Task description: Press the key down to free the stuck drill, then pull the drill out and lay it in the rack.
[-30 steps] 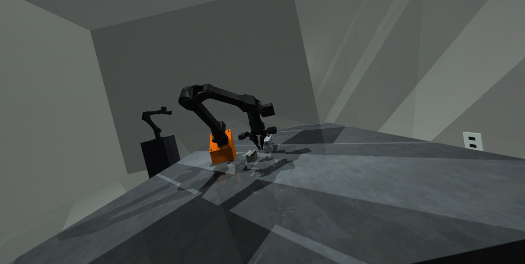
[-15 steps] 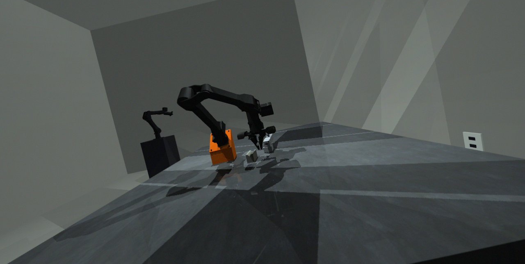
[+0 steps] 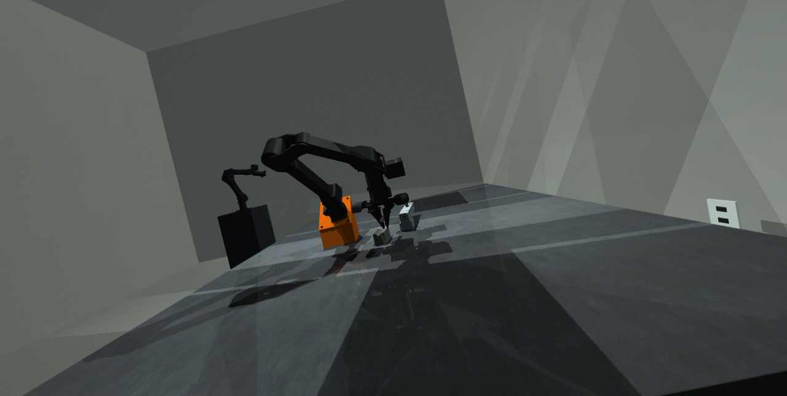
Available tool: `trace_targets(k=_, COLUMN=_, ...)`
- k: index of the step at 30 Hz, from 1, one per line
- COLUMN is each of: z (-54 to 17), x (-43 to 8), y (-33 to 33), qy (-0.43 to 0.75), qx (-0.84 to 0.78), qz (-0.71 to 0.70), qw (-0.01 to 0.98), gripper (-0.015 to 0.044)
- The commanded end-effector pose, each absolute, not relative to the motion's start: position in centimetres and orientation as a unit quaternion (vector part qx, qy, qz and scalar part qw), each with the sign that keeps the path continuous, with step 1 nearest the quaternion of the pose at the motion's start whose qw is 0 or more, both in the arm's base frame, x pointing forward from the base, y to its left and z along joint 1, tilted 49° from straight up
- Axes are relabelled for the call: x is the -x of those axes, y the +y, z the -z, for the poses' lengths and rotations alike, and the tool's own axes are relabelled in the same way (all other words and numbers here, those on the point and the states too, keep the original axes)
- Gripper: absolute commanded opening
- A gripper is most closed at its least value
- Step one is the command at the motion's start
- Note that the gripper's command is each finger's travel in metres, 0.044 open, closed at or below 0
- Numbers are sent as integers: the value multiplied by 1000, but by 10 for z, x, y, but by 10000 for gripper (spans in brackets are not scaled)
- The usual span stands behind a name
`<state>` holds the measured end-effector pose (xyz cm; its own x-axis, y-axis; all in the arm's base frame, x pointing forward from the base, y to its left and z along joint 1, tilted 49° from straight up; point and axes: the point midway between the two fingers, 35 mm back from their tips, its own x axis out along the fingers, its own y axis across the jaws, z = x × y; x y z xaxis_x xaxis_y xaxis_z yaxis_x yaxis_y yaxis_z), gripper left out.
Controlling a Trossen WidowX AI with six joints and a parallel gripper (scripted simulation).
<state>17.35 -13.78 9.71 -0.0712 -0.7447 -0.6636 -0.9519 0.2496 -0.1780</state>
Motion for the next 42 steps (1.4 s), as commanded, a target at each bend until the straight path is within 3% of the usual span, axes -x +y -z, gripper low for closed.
trace_targets(k=1, z=-98, x=-166, y=-137, qy=716, qx=593, qz=-151, qw=336, gripper=0)
trace_targets(k=15, z=-99, x=-138, y=-134, qy=716, qx=593, qz=-151, qw=336, gripper=0)
trace_targets(k=42, z=-76, x=-136, y=-163, qy=716, qx=593, qz=-151, qw=335, gripper=0)
